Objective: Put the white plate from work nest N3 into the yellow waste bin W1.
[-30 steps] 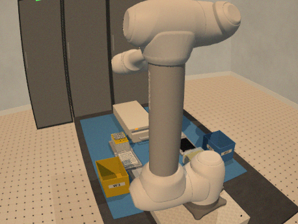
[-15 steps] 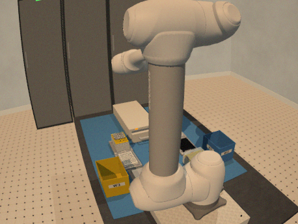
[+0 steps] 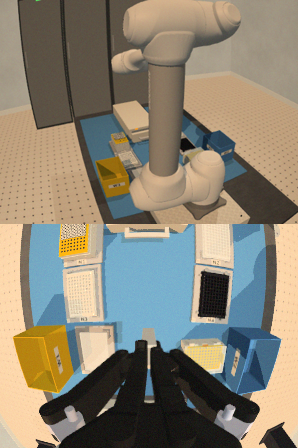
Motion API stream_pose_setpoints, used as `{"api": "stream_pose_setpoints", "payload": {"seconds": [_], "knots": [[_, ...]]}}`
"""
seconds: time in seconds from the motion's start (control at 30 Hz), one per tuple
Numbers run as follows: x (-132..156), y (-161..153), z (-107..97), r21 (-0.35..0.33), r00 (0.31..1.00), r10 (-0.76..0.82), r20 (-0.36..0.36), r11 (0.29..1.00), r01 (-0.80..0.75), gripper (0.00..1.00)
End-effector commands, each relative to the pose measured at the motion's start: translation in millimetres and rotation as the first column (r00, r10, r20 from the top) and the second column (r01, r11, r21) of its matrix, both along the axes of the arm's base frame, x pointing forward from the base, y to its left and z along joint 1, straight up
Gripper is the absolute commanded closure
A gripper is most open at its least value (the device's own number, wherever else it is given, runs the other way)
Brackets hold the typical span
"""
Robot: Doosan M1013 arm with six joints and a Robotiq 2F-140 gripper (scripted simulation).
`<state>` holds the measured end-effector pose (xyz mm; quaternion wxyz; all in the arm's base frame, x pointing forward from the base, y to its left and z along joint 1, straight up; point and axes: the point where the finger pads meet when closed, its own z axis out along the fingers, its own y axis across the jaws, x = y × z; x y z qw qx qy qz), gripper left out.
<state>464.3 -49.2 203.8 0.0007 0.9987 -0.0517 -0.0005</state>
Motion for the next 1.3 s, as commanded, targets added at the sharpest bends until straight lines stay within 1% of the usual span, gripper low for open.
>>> {"api": "stream_pose_setpoints", "payload": {"seconds": [0.0,0.07,0.1,0.43,0.5,1.0,1.07,1.27], "knots": [[3.3,0.6,0.2,-0.003,1.000,-0.002,0.000,1.000,0.002,0.90],[3.3,0.6,0.2,-0.003,1.000,-0.002,0.000,1.000,0.002,0.90],[4.7,4.0,-1.6,-0.003,1.000,0.018,0.000,1.000,-0.018,0.30],[18.3,37.5,-18.6,-0.003,1.000,0.018,0.000,1.000,-0.018,0.30],[18.3,37.5,-18.6,-0.003,1.000,0.018,0.000,1.000,-0.018,0.30],[38.7,87.8,-44.2,-0.003,1.000,0.018,0.000,1.000,-0.018,0.30],[38.7,87.8,-44.2,-0.003,1.000,0.018,0.000,1.000,-0.018,0.30],[46.9,107.9,-54.5,-0.003,1.000,0.018,0.000,1.000,-0.018,0.30]]}}
